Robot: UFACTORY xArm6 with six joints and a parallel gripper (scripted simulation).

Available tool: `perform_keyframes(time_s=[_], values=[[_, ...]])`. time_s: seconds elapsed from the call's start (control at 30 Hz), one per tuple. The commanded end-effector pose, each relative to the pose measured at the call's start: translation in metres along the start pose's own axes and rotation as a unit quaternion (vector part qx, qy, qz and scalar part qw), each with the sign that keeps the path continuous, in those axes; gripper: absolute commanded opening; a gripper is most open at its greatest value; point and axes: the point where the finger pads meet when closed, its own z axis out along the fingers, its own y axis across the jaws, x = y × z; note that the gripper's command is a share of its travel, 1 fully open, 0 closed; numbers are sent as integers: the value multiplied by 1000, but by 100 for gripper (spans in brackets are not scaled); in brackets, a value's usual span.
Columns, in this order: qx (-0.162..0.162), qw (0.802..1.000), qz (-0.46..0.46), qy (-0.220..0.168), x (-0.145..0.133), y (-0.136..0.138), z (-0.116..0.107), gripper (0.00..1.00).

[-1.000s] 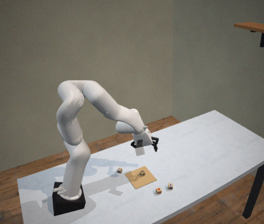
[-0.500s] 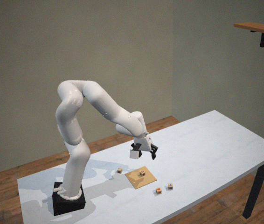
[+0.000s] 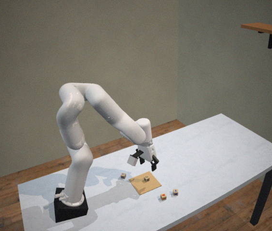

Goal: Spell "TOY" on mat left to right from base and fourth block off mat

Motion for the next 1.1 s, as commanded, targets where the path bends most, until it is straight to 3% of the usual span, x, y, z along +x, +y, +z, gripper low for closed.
perform_keyframes(time_s=[0.0, 0.27, 0.3, 1.07], values=[[-20, 998, 55, 14, 9, 0, 2, 100], [-27, 996, 77, 20, 13, 1, 3, 100], [-27, 996, 77, 20, 13, 1, 3, 63], [-27, 996, 77, 20, 13, 1, 3, 63]])
